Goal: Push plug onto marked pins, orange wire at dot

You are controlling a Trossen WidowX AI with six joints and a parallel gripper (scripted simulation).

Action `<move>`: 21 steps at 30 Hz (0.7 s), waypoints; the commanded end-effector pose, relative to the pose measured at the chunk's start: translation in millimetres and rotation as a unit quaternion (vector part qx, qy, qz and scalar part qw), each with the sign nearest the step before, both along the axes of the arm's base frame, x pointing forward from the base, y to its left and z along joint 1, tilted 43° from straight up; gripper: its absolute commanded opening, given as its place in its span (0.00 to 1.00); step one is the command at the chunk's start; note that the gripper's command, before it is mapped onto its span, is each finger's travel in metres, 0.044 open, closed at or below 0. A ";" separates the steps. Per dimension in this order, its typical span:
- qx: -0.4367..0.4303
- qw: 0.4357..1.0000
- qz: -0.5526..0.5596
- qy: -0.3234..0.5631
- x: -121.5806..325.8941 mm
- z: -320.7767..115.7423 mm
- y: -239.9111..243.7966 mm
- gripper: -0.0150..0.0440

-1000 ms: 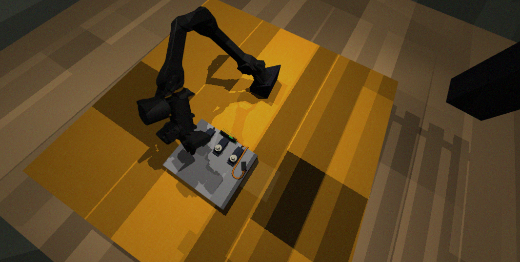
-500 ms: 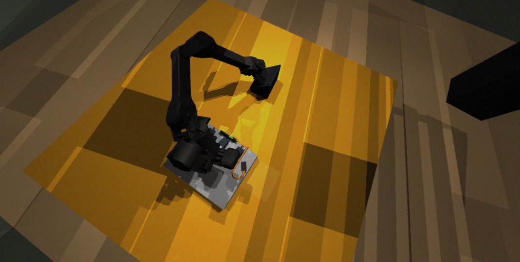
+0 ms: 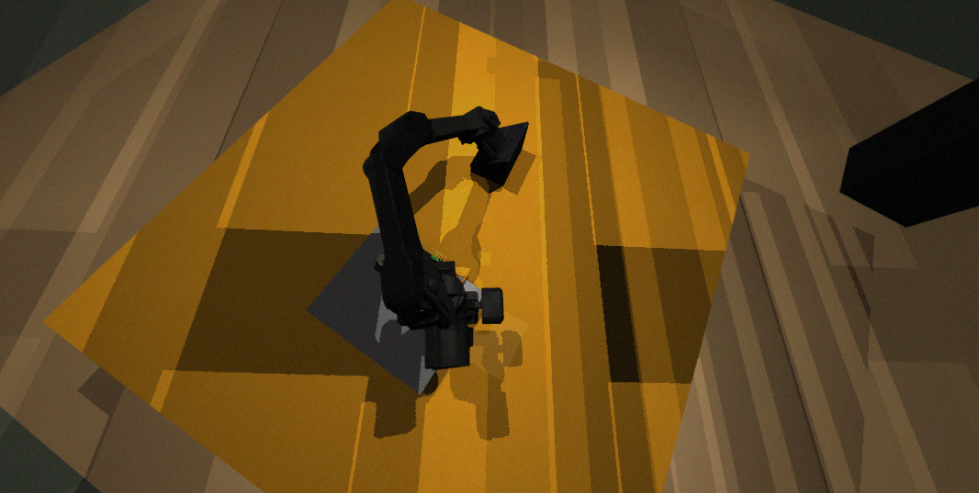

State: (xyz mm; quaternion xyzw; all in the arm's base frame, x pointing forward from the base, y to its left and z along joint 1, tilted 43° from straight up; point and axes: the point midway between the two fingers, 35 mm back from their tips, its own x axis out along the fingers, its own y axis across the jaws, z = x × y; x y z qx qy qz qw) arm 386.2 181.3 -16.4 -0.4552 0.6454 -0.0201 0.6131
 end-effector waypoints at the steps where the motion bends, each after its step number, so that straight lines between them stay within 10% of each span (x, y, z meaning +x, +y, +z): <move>1: -0.029 0.999 0.013 0.014 -3.6 -8.9 5.3 0.45; 21: -0.030 0.999 0.013 0.014 1.7 -32.2 -15.5 0.45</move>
